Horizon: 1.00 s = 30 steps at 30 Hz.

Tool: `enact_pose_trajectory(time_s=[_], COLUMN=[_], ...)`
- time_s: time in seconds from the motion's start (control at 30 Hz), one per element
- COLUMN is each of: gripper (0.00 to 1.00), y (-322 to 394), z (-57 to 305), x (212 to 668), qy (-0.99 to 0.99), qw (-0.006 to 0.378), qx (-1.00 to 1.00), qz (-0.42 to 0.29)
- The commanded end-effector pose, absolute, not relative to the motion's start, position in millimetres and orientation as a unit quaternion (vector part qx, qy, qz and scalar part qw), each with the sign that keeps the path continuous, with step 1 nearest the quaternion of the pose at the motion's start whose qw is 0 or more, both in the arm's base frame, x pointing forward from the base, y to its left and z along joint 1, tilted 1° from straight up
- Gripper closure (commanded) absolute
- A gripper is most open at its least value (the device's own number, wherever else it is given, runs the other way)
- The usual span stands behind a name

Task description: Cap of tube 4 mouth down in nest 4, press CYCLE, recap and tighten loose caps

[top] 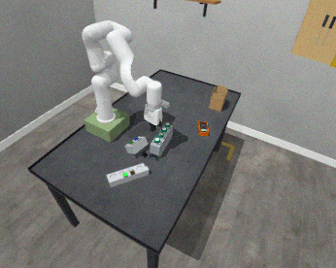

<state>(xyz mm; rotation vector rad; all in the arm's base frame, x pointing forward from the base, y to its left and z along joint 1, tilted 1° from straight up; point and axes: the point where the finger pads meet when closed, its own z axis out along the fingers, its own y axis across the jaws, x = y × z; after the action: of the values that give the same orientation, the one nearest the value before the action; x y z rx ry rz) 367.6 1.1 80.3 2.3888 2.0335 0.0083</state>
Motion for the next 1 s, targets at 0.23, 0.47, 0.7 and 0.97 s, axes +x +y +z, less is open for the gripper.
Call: enact_pose_trajectory(time_s=[0.23,0.47,0.7,0.97], gripper=[1.00,1.00,1.00,1.00], y=[-17,-44,-66,-81], z=[80,58,39,27], x=[347,312,283,264], qy=[0.648,0.648,0.648,0.648], qw=[0.003,0.003,0.003,0.003], qx=[0.761,0.761,0.761,0.761], qz=[0.008,0.008,0.007,0.007])
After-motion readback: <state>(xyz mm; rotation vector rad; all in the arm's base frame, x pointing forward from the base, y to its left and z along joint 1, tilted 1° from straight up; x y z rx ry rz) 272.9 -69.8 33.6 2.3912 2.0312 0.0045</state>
